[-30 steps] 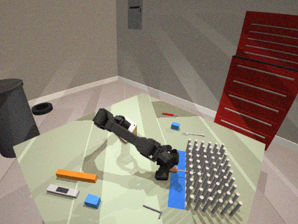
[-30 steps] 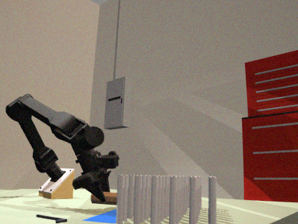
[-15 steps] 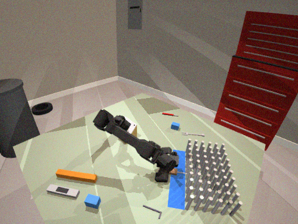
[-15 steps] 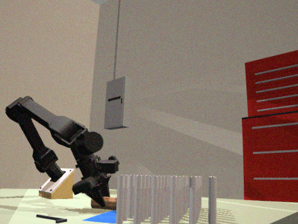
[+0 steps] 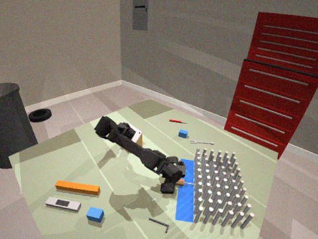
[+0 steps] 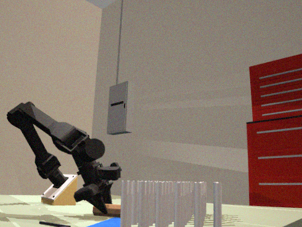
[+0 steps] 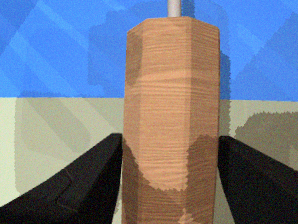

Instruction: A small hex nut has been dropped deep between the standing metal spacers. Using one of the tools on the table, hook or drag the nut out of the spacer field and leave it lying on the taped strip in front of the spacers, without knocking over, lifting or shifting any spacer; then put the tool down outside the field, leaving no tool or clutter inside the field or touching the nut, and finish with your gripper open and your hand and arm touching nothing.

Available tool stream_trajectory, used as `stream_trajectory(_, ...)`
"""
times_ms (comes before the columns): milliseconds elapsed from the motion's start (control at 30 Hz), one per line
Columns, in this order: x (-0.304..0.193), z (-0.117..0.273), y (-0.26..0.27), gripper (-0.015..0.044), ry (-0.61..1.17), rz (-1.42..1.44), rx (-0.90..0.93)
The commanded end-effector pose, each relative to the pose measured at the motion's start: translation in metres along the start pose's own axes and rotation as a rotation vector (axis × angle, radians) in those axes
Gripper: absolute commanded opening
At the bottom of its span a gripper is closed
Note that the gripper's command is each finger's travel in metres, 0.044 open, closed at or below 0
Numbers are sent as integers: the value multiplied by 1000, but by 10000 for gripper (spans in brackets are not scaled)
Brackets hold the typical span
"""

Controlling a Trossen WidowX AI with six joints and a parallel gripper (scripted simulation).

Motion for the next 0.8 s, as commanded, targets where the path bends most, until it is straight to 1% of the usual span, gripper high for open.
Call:
stream_trajectory(0,-4,2,1,0,-2,2,0)
stream_trajectory(767,-18,8,3,0,-1,2,0)
Point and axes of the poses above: the point midway between the two fingers, 35 mm back from their tips, its own z axis back along the fingers, its own y axis across the jaws, x = y × z, the point moved 9 cm from there along z, back along the fingers, and after that the axes turned 9 degrees about z, right-handed, at the moved point
